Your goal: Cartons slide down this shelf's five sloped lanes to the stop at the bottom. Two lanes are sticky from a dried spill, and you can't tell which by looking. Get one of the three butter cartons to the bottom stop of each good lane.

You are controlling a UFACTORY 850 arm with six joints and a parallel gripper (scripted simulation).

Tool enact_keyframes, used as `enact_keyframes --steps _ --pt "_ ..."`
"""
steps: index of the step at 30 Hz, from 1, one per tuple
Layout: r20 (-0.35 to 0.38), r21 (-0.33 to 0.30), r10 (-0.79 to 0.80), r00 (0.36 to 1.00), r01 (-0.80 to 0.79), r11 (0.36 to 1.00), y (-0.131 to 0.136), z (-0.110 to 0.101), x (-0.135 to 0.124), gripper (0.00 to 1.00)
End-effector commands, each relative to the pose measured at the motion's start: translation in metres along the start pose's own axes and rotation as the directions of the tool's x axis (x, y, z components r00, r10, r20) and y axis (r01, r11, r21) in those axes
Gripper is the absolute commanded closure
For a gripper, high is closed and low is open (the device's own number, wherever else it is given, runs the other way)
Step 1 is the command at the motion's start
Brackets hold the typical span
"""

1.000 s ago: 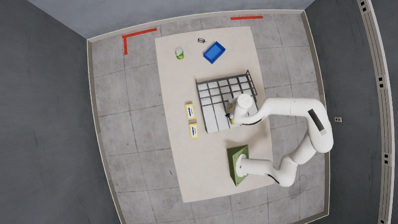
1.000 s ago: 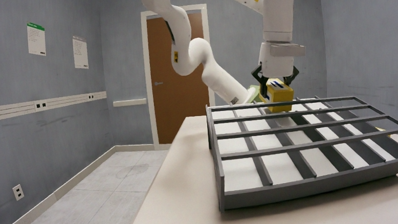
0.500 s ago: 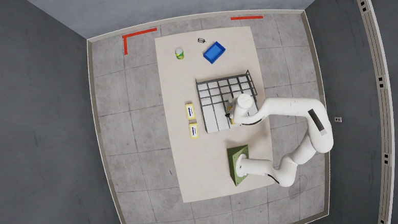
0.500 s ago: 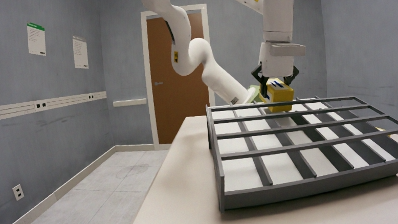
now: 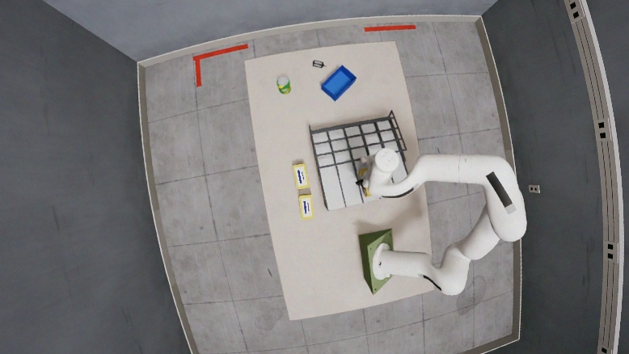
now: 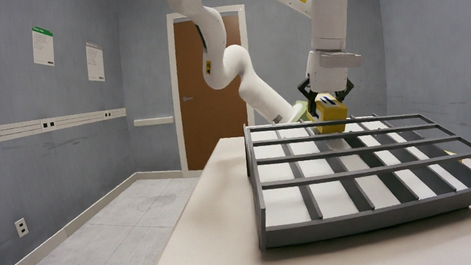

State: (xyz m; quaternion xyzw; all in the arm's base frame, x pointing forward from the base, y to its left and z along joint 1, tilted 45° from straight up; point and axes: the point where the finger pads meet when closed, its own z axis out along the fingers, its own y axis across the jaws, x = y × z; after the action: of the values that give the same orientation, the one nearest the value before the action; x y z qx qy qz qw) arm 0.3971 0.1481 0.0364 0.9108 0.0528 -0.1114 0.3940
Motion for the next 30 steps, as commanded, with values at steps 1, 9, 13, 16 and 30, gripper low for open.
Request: enact_keyframes --steps 1,9,13,16,30 --pt "-0.002 0.001 0.001 1.000 -0.001 1.000 -0.0002 -0.0005 0.0004 1.00" --pt "-0.002 0.001 0.001 1.000 -0.001 1.000 -0.0002 -0.0005 0.0004 1.00" --pt "-0.002 0.001 0.001 1.000 -0.001 1.000 -0.0002 0.0025 0.0010 1.00" --pt "-0.002 0.001 0.001 1.000 -0.001 1.000 -0.0002 0.0025 0.0010 1.00" --pt "-0.002 0.001 0.001 1.000 -0.001 1.000 -0.0002 0.0051 0.0007 1.00"
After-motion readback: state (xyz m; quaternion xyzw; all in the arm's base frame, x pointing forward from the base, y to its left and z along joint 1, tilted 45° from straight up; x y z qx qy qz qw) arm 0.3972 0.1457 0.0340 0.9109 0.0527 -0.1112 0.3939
